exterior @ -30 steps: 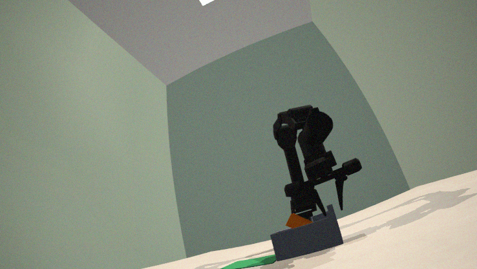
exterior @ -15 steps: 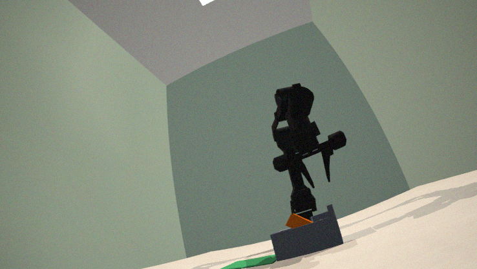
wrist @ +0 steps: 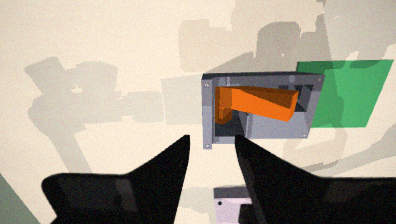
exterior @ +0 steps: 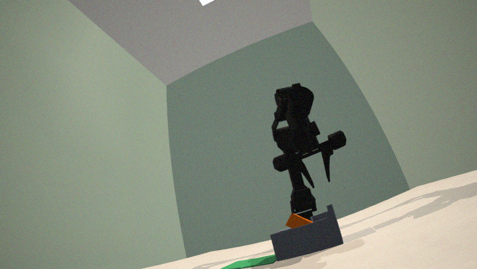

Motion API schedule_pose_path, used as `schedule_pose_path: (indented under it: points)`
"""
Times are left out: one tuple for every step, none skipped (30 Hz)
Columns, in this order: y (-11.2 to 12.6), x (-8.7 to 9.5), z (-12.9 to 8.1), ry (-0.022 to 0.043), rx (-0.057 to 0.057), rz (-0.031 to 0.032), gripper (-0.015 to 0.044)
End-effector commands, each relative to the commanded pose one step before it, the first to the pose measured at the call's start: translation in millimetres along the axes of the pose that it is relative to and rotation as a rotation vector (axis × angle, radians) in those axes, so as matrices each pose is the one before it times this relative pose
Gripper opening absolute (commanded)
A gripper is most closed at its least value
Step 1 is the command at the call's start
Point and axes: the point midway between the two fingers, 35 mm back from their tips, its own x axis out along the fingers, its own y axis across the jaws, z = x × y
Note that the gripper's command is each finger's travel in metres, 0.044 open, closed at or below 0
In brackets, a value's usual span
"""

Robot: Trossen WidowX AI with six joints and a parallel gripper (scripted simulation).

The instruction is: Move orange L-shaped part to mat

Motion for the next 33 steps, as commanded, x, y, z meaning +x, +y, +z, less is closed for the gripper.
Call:
schedule_pose_path:
  points:
    - [0.01, 0.25, -0.03, 0.00008, 0.0001, -0.00006, 0.018]
    - [0.0, 0.0, 0.0, 0.0, 0.0, 0.0, 0.018]
    - [0.0, 0.0, 0.0, 0.0, 0.0, 0.0, 0.018]
    - [0.0, 0.0, 0.0, 0.0, 0.0, 0.0, 0.018]
    - [0.0, 0.0, 0.0, 0.0, 0.0, 0.0, 0.018]
    - [0.0, 0.0, 0.0, 0.0, 0.0, 0.0, 0.018]
    - [0.0, 0.0, 0.0, 0.0, 0.0, 0.0, 0.018]
    - [0.0, 0.0, 0.0, 0.0, 0.0, 0.0, 0.018]
    - [0.0, 0.0, 0.0, 0.0, 0.0, 0.0, 0.018]
    - [-0.66, -0.04, 0.2, -0.00009, -0.0135, -0.00005, 0.0206]
    - [-1.34, -0.07, 0.38, -0.00018, -0.0275, -0.00011, 0.0233]
    - [-1.94, -0.1, 0.48, -0.00025, -0.0395, -0.00018, 0.0259]
    - [-2.58, -0.13, 0.51, -0.00032, -0.0519, -0.00025, 0.028]
    - [-3.24, -0.16, 0.44, -0.00037, -0.0647, -0.00033, 0.028]
    - [-3.86, -0.19, 0.22, -0.00039, -0.0766, -0.00043, 0.028]
    - [-4.18, -0.21, -0.14, -0.00037, -0.0828, -0.0005, 0.028]
    - [-4.2, -0.21, -0.55, -0.00032, -0.084, -0.00054, 0.028]
    - [-4.13, -0.2, -0.97, -0.00025, -0.0841, -0.00057, 0.028]
    - [-4.01, -0.2, -1.37, -0.00019, -0.0841, -0.00058, 0.028]
    - [-3.85, -0.2, -1.76, -0.00012, -0.0841, -0.00059, 0.028]
    - [-3.66, -0.2, -2.13, -0.00006, -0.0841, -0.0006, 0.028]
    - [-3.43, -0.19, -2.48, 0.00001, -0.0841, -0.0006, 0.028]
    - [-3.16, -0.19, -2.8, 0.00007, -0.0841, -0.00059, 0.028]
    - [-2.87, -0.19, -3.1, 0.00013, -0.0841, -0.00057, 0.028]
    - [-2.55, -0.19, -3.37, 0.00019, -0.0841, -0.00055, 0.028]
    - [-2.2, -0.18, -3.6, 0.00024, -0.0841, -0.00052, 0.028]
    - [-1.83, -0.18, -3.8, 0.0003, -0.0841, -0.00048, 0.028]
    - [-1.45, -0.18, -3.96, 0.00034, -0.0739, -0.00045, 0.028]
    - [-0.87, -0.14, -3.2, 0.00029, -0.0391, -0.00033, 0.028]
    - [-0.61, -0.12, -2.79, 0.00027, -0.0401, -0.00027, 0.028]
    - [-0.29, -0.07, -1.75, 0.00017, -0.0445, -0.00016, 0.028]
    - [-0.15, -0.05, -1.31, 0.00013, -0.0464, -0.00011, 0.028]
    - [-0.06, -0.04, -0.87, 0.00009, -0.0362, -0.00007, 0.028]
